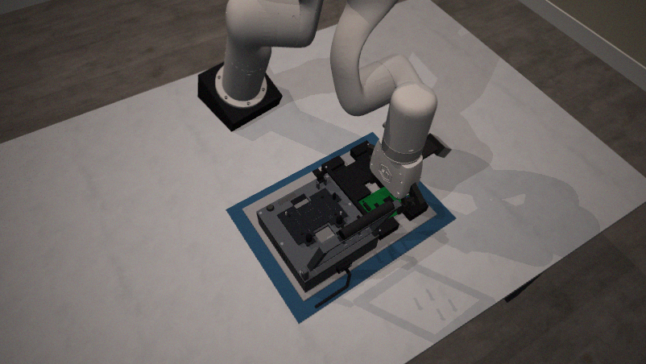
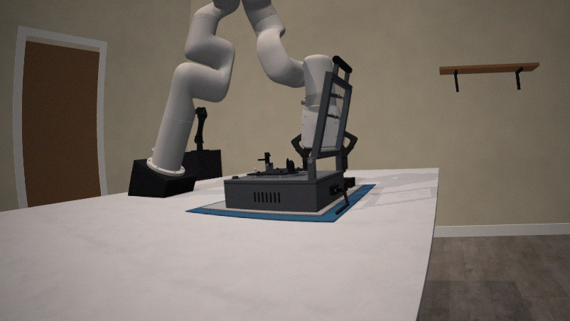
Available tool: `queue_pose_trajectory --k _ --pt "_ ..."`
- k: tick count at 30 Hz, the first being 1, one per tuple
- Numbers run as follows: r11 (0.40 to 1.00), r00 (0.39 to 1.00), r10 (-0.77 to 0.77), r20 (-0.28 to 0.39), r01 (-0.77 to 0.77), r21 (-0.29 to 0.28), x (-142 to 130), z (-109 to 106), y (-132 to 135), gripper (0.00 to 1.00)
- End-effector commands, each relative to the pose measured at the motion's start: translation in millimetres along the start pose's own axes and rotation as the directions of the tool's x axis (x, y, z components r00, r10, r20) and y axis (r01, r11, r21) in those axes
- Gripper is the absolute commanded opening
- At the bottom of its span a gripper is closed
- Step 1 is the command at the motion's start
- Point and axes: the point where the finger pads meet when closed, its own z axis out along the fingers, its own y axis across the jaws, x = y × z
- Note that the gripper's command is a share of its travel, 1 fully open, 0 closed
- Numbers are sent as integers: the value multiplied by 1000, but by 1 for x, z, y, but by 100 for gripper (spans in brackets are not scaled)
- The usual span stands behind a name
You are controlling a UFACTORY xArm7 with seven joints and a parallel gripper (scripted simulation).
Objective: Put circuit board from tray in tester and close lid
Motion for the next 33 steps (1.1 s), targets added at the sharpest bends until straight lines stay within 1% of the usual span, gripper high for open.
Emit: queue_pose_trajectory --k 1,12,33 --pt "1000 1000 0 0 0 -2 0 5 1 100" --pt "1000 1000 0 0 0 -2 1 15 2 100" --pt "1000 1000 0 0 0 -2 1 16 2 100"
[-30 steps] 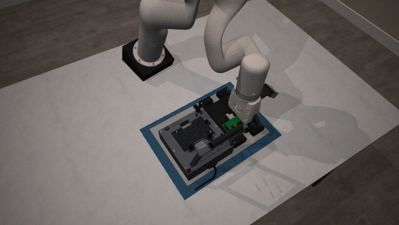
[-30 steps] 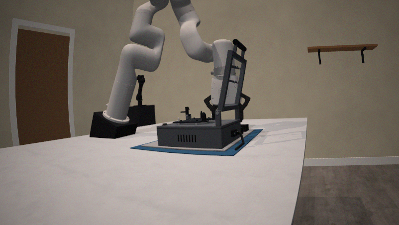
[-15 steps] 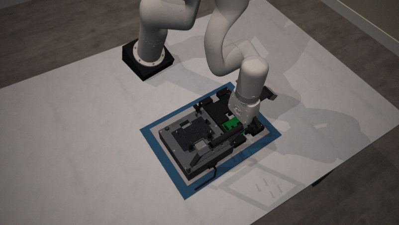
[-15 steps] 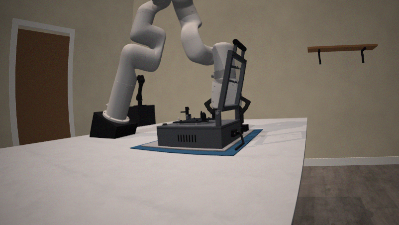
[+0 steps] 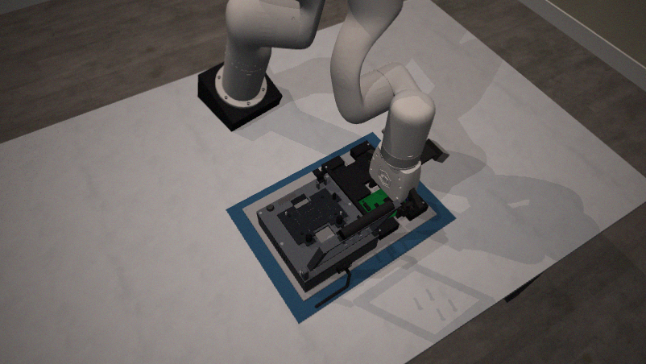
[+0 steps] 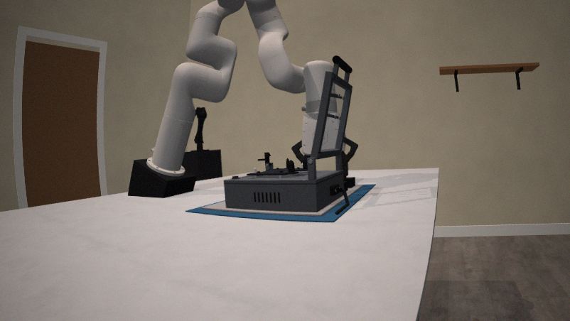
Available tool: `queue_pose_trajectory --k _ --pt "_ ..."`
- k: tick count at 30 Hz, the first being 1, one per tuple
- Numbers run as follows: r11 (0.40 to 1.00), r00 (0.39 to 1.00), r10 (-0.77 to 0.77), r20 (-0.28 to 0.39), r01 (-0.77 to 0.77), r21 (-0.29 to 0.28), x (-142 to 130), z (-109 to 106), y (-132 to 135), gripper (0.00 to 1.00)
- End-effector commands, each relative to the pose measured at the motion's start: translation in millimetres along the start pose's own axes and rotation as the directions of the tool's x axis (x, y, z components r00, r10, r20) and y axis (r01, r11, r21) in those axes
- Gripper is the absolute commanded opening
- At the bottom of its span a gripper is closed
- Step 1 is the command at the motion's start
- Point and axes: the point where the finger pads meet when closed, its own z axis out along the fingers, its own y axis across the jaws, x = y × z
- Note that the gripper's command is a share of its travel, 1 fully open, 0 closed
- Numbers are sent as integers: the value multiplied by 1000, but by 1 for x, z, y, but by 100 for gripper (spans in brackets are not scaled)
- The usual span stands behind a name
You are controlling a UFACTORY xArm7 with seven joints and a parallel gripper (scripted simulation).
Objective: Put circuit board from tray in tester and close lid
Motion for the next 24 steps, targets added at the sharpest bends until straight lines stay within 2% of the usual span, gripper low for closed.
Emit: queue_pose_trajectory --k 1,24 --pt "1000 1000 0 0 0 -3 0 -1 1 100" --pt "1000 1000 0 0 0 -3 0 8 1 100"
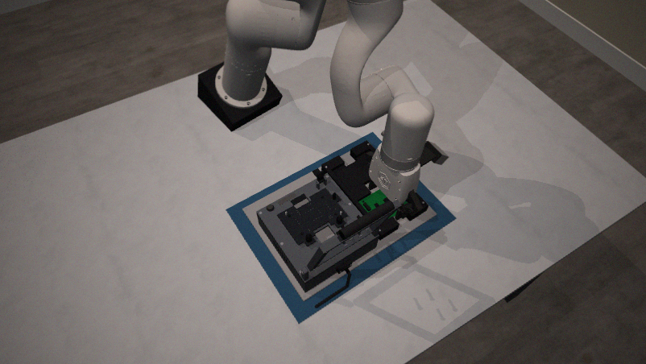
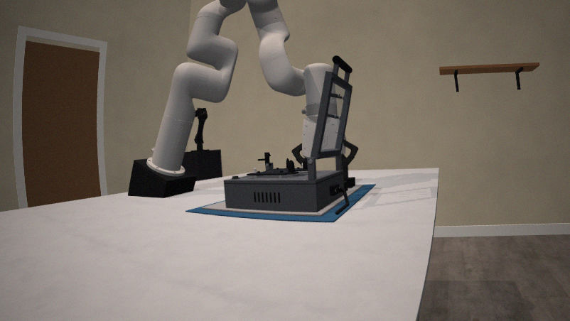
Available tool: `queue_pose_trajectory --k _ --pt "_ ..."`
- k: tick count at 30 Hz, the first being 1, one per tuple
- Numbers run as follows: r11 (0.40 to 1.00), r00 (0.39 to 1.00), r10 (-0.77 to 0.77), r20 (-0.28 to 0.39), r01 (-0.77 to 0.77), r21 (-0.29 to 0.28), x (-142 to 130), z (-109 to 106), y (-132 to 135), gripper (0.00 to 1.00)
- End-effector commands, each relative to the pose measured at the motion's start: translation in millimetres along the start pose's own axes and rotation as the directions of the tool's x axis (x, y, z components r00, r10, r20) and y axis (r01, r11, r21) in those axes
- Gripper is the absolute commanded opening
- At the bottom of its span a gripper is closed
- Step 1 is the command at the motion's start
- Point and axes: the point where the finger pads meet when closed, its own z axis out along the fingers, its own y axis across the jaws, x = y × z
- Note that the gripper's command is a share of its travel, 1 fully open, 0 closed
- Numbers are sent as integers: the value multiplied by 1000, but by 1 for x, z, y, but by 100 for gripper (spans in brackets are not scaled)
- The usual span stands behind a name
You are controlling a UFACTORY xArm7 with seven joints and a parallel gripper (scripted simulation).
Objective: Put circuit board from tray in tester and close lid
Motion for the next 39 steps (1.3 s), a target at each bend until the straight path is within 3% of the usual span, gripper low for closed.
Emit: queue_pose_trajectory --k 1,34,35,39 --pt "1000 1000 0 0 0 -3 0 2 1 100" --pt "1000 1000 0 0 0 -3 0 7 1 100" --pt "1000 1000 0 0 0 -3 0 7 1 95" --pt "1000 1000 0 0 0 -3 0 7 1 95"
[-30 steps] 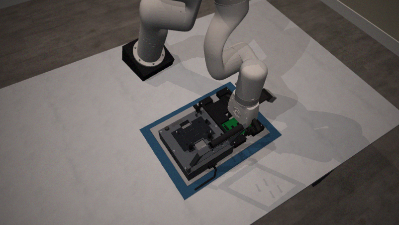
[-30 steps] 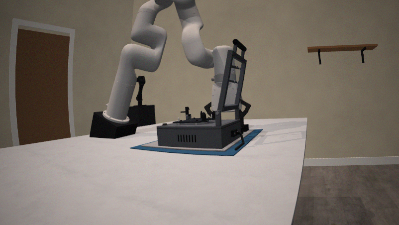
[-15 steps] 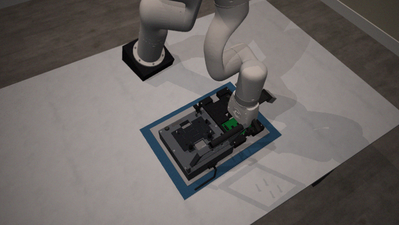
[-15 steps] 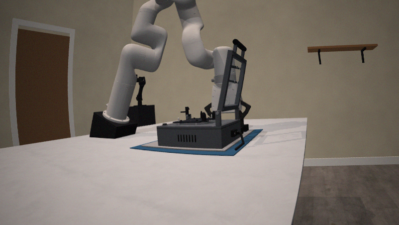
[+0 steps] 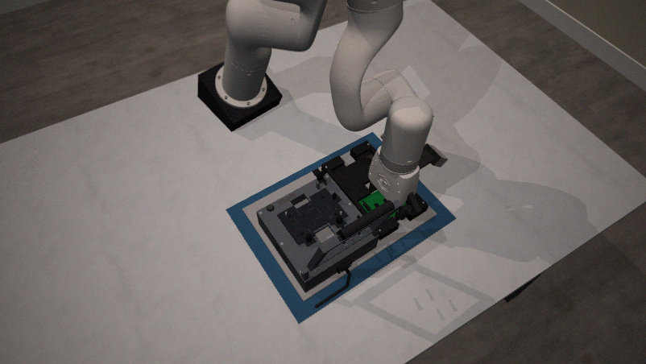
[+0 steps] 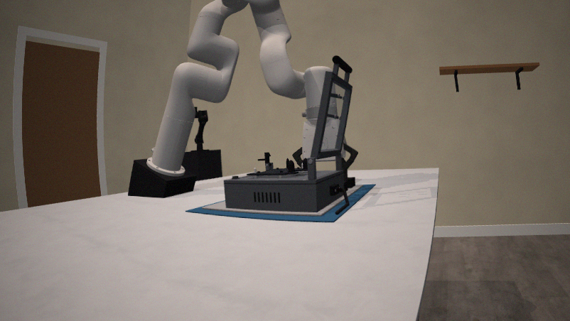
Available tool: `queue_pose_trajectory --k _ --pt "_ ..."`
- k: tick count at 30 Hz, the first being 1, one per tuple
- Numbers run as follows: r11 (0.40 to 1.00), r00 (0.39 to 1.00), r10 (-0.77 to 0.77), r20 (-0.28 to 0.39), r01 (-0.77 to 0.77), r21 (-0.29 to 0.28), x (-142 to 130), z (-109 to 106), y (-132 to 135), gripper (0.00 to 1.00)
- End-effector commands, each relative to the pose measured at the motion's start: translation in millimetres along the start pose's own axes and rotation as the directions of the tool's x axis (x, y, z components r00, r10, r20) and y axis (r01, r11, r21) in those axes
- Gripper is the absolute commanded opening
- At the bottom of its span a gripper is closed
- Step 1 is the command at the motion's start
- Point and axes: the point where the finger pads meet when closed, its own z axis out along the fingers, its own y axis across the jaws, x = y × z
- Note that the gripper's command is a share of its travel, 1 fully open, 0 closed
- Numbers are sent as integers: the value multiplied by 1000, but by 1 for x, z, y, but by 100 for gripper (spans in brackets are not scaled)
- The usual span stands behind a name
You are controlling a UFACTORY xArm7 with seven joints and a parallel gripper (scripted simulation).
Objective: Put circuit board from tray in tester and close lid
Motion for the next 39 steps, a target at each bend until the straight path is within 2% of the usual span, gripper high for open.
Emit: queue_pose_trajectory --k 1,9,10,23,24,37,39 --pt "1000 1000 0 0 0 -3 0 -1 1 95" --pt "1000 1000 0 0 0 -3 0 -1 1 95" --pt "1000 1000 0 0 0 -3 0 -1 1 89" --pt "1000 1000 0 0 0 -3 0 -1 1 89" --pt "1000 1000 0 0 0 -3 0 -1 1 85" --pt "1000 1000 0 0 0 -3 0 -1 1 85" --pt "1000 1000 0 0 0 -3 0 -1 1 81"
